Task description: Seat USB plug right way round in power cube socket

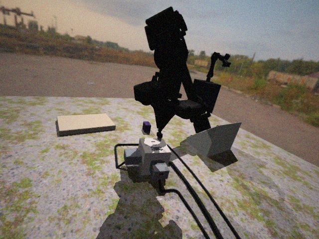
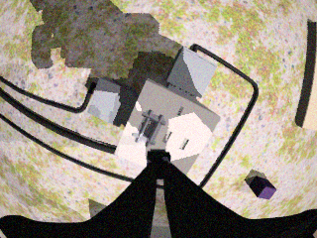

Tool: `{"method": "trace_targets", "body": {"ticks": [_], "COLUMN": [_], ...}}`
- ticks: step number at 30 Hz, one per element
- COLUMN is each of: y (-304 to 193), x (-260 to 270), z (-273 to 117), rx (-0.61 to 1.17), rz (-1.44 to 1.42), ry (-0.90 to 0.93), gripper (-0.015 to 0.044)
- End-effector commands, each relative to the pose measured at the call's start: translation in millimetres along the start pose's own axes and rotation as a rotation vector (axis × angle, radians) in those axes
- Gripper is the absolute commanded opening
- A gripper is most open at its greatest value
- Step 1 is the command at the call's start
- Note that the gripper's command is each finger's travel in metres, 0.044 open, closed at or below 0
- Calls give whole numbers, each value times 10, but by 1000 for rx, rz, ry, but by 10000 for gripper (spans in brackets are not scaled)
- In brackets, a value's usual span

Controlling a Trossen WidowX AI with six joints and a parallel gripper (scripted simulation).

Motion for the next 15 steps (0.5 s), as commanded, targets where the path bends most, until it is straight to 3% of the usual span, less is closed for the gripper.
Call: {"method": "trace_targets", "body": {"ticks": [1, 15], "y": [0, 0], "x": [1, 1], "z": [-1, -1], "rx": [0, -1], "rz": [-111, -478], "ry": [2, 1], "gripper": [0, 0]}}
Point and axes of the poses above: the point midway between the two fingers, 35 mm back from their tips, its own z axis out along the fingers, its own x axis across the jaws, y = z × x, the point moved 8 cm from there along -z, back along the fingers, and after that the axes turned 15 degrees about z, right-handed, at the moved point
